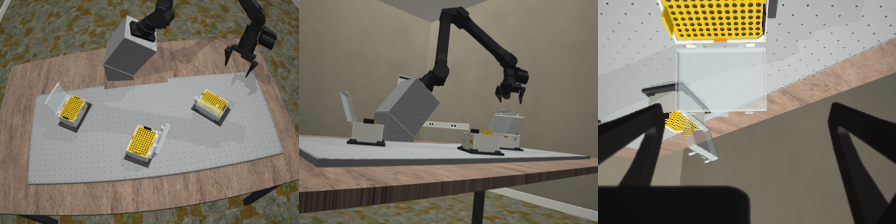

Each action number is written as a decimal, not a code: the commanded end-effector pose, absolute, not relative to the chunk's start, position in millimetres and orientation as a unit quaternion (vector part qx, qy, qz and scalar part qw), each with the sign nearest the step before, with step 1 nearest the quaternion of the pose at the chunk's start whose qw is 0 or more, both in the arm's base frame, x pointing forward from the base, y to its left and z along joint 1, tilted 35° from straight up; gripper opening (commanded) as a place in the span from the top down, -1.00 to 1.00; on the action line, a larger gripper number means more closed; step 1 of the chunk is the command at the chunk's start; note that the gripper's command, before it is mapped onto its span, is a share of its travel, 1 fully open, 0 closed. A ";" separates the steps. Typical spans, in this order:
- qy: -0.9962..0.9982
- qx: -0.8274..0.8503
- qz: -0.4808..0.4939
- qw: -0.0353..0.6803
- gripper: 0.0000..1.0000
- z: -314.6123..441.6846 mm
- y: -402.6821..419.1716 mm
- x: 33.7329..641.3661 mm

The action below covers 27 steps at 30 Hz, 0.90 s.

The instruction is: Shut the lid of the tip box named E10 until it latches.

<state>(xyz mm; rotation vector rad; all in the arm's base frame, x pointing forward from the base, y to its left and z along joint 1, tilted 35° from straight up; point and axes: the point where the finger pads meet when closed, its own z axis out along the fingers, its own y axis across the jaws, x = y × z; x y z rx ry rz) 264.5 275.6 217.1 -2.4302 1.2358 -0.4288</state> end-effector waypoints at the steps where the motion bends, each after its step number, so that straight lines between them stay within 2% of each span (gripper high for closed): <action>1: 0.485 -0.844 -0.141 0.183 -1.00 226.3 269.7 283.5; 13: 0.602 -0.783 -0.081 0.133 -1.00 203.2 232.6 313.2; 14: 0.603 -0.786 -0.076 0.115 -1.00 183.8 221.3 306.4; 22: 0.593 -0.788 -0.085 0.139 -1.00 185.6 207.0 334.1; 27: 0.594 -0.791 -0.079 0.122 -1.00 159.3 183.4 339.8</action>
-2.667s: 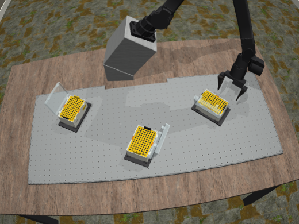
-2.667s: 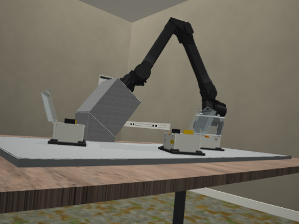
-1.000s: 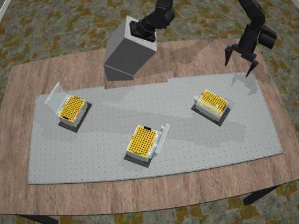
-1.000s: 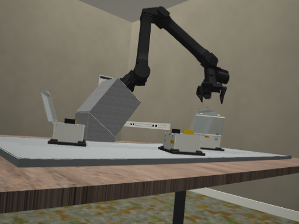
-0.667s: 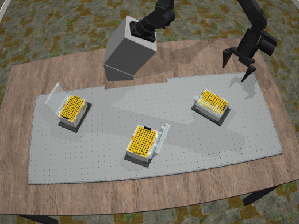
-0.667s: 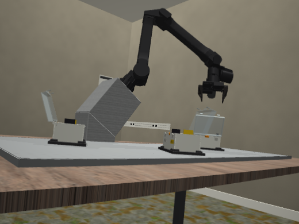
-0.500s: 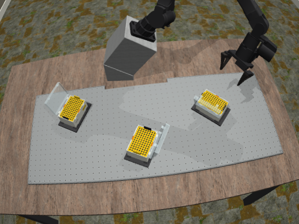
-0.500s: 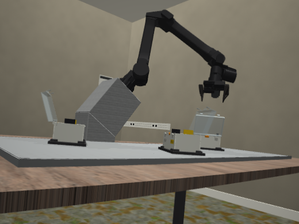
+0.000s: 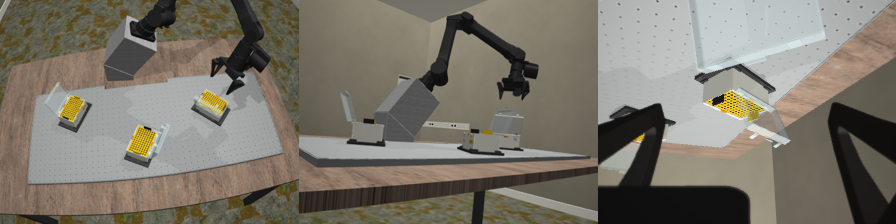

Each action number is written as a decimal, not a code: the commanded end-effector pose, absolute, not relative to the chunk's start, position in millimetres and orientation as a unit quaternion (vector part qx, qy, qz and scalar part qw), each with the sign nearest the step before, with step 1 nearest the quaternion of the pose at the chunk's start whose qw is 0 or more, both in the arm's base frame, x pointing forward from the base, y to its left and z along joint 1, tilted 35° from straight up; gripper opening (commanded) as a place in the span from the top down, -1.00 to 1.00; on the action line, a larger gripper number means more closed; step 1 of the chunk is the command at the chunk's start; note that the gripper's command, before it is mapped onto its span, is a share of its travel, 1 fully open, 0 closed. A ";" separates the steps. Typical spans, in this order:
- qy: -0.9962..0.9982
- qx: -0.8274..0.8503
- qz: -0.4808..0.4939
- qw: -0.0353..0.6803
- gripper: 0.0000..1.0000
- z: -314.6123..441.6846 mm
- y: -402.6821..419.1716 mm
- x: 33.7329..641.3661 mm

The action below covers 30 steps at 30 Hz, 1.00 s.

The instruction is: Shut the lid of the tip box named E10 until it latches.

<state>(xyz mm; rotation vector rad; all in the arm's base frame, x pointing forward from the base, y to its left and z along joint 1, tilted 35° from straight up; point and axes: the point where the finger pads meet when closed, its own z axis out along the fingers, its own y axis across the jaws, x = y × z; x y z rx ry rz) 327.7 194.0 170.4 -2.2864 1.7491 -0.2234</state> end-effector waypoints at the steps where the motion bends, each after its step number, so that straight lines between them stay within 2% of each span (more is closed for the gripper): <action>1: 0.594 -0.791 -0.079 0.122 -1.00 157.2 179.8 342.6; 9: 0.595 -0.791 -0.079 0.123 -1.00 140.2 150.7 364.9; 16: 0.581 -0.796 -0.089 0.143 -1.00 156.4 160.9 370.6; 30: 0.734 -0.676 -0.001 0.065 -1.00 120.3 99.7 389.1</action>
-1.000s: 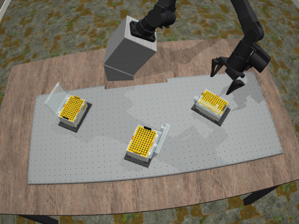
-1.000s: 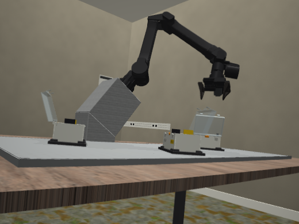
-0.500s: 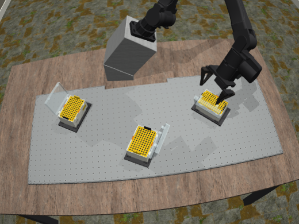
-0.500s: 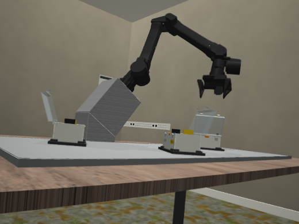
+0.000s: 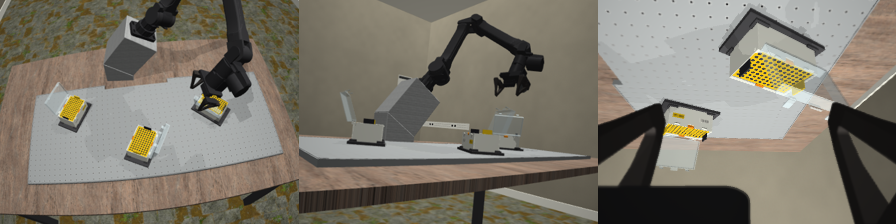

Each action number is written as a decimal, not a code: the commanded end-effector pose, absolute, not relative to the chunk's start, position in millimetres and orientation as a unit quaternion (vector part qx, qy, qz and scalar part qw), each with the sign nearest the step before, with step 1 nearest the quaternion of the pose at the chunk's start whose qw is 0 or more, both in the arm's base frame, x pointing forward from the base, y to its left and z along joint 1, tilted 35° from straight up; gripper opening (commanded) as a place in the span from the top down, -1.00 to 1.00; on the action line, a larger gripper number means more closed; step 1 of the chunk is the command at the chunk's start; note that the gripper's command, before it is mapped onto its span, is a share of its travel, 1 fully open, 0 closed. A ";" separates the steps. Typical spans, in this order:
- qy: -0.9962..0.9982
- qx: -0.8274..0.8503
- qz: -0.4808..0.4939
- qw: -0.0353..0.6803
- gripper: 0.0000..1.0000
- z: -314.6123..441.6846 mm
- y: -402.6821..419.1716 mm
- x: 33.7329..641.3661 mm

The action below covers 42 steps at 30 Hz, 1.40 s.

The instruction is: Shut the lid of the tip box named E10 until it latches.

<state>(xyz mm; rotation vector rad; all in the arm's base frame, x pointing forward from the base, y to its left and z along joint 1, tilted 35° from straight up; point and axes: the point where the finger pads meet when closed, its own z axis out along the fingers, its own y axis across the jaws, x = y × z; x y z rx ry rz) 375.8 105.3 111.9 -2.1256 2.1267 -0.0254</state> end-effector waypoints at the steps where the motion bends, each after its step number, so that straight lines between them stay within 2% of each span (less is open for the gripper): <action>1: 0.736 -0.674 0.001 0.063 -1.00 117.5 95.4 390.1; 22: 0.730 -0.681 0.004 0.056 -1.00 51.2 14.2 395.9; 32: 0.717 -0.693 -0.011 0.073 -1.00 64.8 21.6 405.4; 34: 0.757 -0.651 0.021 0.056 -1.00 41.2 1.1 392.8; 42: 0.828 -0.553 0.078 0.060 -1.00 20.9 -30.8 385.3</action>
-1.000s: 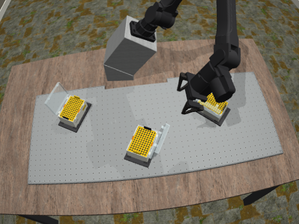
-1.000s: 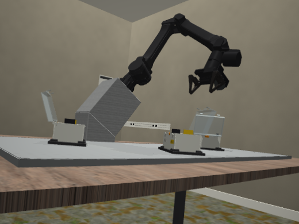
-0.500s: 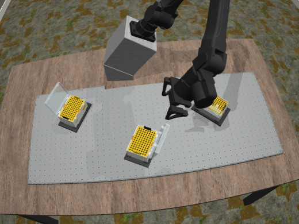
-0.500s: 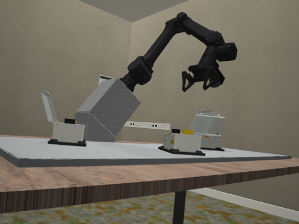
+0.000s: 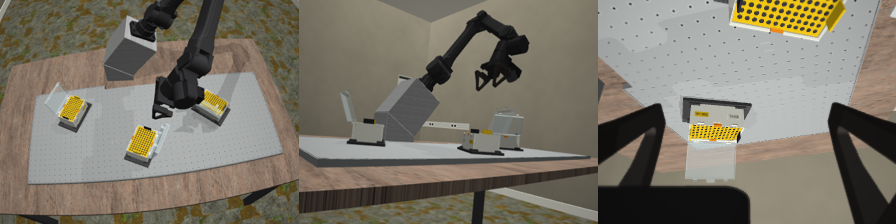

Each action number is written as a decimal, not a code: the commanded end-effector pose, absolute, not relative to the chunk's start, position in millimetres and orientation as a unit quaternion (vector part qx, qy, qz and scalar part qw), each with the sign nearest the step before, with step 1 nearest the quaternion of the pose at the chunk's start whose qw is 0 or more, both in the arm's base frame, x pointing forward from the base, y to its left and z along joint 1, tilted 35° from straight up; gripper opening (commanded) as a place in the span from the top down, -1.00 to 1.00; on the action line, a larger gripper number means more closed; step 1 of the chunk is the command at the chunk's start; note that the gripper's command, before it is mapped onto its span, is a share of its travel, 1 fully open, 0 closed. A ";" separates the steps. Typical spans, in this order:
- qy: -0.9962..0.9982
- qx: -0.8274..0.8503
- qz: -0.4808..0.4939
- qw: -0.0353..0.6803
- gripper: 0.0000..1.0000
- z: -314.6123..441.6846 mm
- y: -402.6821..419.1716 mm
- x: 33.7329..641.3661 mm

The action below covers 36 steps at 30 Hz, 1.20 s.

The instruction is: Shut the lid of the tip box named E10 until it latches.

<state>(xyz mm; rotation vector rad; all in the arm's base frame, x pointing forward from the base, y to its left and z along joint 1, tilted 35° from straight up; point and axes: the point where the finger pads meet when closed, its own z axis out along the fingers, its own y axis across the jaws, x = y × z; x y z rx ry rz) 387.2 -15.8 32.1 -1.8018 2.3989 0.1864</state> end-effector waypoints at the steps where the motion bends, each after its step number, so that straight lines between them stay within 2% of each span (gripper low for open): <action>1: 0.835 -0.540 0.085 0.061 -1.00 18.2 -34.8 384.1; 22: 0.937 -0.272 0.204 0.076 -1.00 -28.9 -117.3 375.5; 36: 0.953 -0.083 0.283 0.067 -1.00 -42.1 -116.3 358.4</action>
